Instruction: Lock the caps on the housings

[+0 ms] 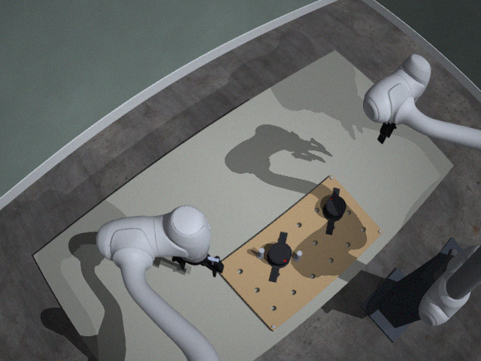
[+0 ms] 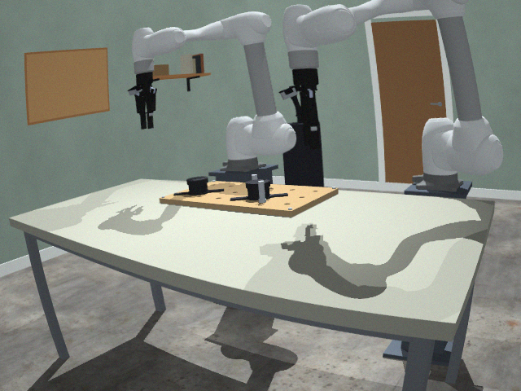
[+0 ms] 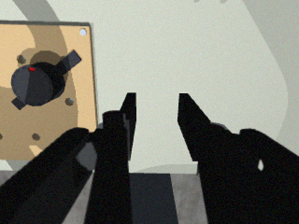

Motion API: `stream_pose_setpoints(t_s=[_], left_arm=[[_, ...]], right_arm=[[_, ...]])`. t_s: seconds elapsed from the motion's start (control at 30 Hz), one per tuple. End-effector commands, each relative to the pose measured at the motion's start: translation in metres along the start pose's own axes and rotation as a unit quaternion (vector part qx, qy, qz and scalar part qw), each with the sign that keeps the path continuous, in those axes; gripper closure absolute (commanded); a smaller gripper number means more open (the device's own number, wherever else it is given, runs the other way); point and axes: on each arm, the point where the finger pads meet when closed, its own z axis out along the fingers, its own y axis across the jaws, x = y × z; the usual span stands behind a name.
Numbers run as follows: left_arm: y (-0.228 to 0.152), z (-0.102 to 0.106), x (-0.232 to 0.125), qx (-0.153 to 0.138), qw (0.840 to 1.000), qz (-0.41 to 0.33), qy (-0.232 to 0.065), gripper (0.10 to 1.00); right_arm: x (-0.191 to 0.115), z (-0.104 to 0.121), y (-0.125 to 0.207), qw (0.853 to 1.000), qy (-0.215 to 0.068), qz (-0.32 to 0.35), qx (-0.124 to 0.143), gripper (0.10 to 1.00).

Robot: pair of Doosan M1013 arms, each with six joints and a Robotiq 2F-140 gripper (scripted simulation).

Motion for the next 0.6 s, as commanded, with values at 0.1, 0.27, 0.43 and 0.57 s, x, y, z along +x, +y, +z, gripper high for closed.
stream_pose_setpoints(t_s=[0.1,0.27,0.43,0.57], left_arm=[[0.035,0.013,0.023,0.000,0.998,0.064,0.001,0.403],[0.057,0.020,0.037,0.000,0.995,0.104,0.001,0.403],[0.088,0.032,0.056,0.000,0.987,0.158,0.001,0.403],[0.112,0.041,0.071,0.000,0.980,0.201,0.001,0.403]], right_arm=[[0.000,-0.001,0.000,1.000,0.001,0.000,0.000,0.770],[0.000,-0.001,0.000,1.000,0.001,0.000,0.000,0.770],[0.000,-0.001,0.000,1.000,0.001,0.000,0.000,0.770],[0.000,-0.001,0.000,1.000,0.001,0.000,0.000,0.770]])
